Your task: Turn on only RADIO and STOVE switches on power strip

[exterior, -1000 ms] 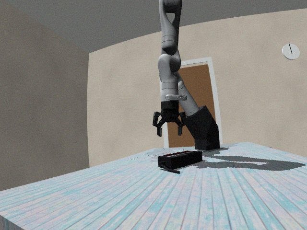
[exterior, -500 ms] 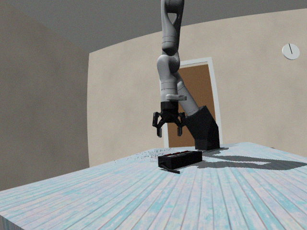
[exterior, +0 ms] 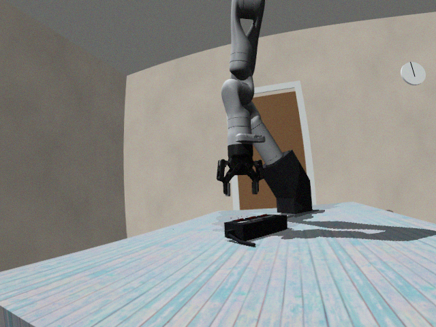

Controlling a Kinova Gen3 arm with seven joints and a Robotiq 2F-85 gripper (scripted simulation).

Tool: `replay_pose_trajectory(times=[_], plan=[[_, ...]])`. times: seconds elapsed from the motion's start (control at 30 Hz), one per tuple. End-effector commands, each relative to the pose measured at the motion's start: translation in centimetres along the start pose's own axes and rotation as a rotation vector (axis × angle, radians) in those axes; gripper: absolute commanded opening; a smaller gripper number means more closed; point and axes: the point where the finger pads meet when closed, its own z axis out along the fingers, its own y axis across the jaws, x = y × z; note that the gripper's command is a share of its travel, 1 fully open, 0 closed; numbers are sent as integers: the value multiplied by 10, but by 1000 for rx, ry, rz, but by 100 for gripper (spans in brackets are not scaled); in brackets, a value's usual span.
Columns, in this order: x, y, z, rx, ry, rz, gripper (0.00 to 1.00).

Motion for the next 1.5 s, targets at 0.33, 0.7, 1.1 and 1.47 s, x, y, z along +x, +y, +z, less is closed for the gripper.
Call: replay_pose_trajectory(times=[0.33,0.7,1.1,1.47], plan=[[3,2,1,-4,27,-34,100],[10,3,1,-6,72,-84,100],[16,3,0,-7,111,-128,100],[16,3,0,-7,111,-128,100]])
